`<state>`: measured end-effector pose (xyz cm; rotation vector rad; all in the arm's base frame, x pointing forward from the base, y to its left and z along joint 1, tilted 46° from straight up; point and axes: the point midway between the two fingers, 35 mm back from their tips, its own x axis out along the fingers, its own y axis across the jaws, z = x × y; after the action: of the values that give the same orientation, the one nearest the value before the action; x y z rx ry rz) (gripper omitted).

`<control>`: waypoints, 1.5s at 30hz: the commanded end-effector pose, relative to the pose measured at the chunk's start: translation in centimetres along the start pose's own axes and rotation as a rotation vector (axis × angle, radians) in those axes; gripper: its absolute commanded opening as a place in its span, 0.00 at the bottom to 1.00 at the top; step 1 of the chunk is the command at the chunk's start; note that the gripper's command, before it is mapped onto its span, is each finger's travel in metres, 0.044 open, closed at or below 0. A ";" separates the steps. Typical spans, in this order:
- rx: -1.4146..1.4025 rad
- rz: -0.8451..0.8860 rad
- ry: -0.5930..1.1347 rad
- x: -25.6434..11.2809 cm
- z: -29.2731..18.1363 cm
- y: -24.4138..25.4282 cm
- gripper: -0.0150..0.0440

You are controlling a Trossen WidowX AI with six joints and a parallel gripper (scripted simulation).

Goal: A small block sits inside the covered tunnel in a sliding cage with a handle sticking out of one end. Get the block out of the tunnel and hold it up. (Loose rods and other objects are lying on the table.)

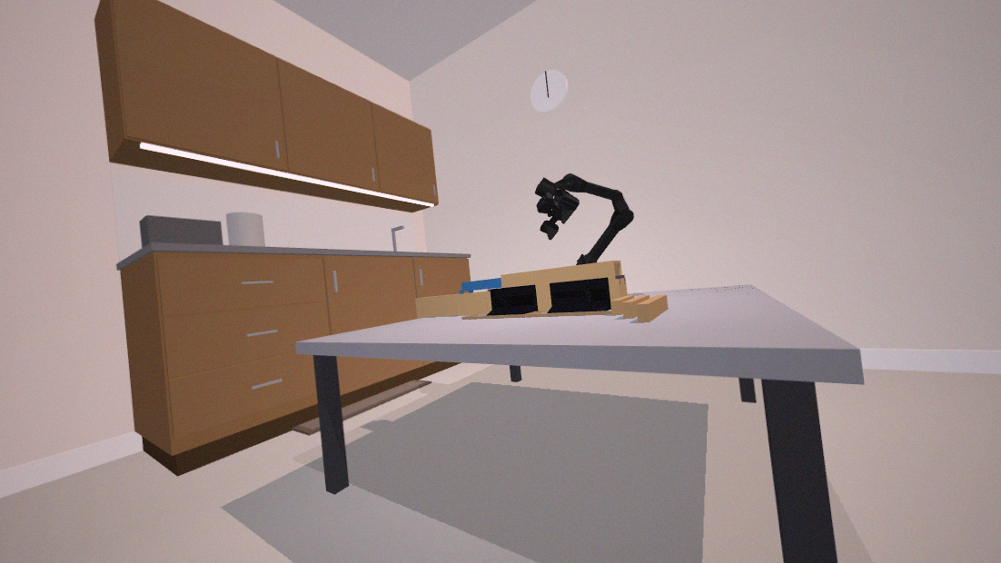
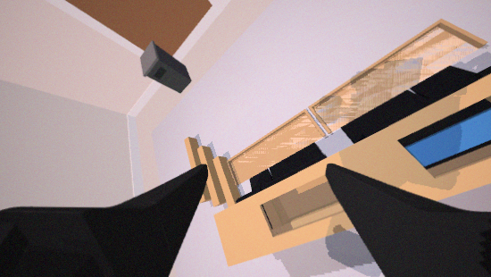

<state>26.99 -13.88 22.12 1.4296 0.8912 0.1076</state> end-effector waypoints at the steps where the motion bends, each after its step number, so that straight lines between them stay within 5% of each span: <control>1: -0.480 0.006 0.214 4.2 -5.9 -2.0 1.00; 22: -0.464 -0.030 0.239 4.7 -5.1 -3.5 1.00; 34: 0.266 -0.391 0.107 3.9 6.9 -17.4 1.00; 45: 0.726 -0.548 -0.012 3.9 10.6 -27.5 1.00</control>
<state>24.59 -24.16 -2.11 1.6783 1.3381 -0.5376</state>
